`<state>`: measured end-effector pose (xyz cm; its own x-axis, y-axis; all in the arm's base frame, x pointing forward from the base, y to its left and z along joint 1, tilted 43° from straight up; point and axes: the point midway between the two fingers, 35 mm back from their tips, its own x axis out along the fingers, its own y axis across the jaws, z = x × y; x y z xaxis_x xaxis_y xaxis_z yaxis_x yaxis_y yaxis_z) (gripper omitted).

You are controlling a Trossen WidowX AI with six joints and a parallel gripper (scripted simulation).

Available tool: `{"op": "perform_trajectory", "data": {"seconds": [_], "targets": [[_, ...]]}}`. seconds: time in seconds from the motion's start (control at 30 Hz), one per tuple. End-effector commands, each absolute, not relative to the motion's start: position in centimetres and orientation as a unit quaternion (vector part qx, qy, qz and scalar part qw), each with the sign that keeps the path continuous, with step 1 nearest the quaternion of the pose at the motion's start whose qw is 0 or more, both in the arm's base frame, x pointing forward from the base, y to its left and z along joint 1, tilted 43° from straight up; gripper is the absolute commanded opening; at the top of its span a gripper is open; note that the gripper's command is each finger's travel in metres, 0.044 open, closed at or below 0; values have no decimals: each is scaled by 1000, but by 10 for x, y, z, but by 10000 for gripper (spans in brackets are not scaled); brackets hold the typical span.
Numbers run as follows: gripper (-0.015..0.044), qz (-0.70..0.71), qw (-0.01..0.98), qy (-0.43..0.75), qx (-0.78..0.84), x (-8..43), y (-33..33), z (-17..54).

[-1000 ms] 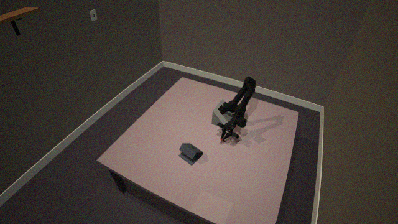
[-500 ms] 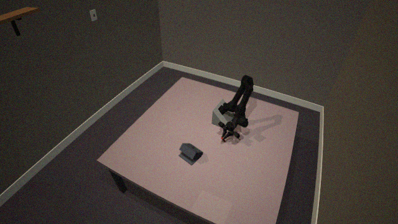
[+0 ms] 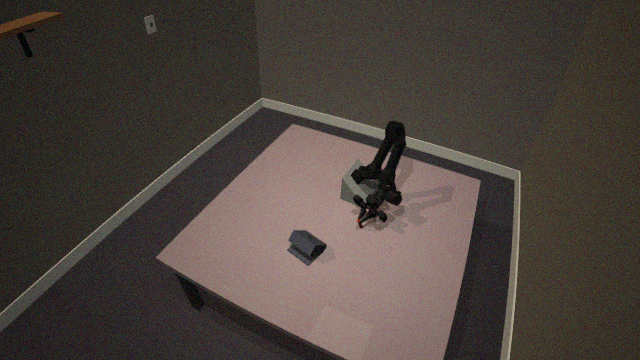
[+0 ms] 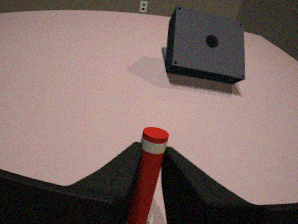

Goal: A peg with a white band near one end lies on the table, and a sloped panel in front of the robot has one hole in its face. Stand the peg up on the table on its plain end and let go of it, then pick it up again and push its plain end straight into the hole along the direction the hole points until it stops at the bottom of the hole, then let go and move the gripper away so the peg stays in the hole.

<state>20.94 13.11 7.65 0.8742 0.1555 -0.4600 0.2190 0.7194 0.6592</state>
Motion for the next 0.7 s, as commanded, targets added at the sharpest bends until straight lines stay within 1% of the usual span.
{"op": "perform_trajectory", "data": {"seconds": [0.0,0.67], "targets": [[50,-27,897,233,376,206,130,76],[50,-60,913,155,372,193,134,76]]}}
